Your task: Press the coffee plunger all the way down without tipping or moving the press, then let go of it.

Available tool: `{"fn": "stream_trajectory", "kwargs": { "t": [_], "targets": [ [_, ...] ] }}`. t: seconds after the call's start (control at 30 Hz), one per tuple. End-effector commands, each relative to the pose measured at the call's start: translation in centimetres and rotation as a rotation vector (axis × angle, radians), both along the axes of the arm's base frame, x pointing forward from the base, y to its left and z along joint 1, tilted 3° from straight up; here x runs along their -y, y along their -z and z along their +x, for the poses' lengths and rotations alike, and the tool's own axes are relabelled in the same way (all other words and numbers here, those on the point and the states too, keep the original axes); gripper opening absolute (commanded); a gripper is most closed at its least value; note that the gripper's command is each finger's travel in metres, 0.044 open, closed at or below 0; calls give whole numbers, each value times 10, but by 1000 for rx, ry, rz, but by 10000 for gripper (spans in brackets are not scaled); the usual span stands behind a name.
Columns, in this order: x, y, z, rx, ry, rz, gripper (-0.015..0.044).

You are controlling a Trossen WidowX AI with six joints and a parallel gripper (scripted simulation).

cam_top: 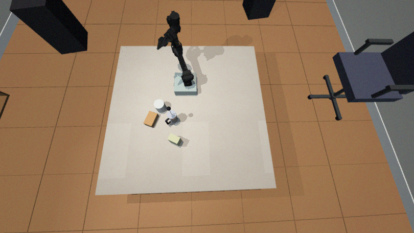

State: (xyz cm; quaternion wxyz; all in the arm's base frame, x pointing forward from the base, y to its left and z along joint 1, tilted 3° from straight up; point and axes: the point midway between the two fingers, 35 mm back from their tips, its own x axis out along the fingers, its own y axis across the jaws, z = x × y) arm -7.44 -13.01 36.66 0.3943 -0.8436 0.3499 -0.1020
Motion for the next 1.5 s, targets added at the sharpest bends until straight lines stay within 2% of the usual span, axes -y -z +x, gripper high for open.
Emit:
{"fn": "stream_trajectory", "kwargs": {
  "t": [0.0, 0.13, 0.27, 0.37, 0.83, 1.3, 1.47],
  "targets": [
    [-2, -1, 3, 8, 0, 13, 426],
    [-17, -6, 33, 89, 4, 172, 440],
    [-38, -14, 95, 254, 41, 465, 440],
    [-43, -14, 123, 331, 67, 606, 440],
    [-33, 17, 238, 669, 261, 1221, 440],
    [10, 85, 315, 1053, 587, 1830, 440],
    [15, 98, 320, 1098, 630, 1891, 440]
  ]
}}
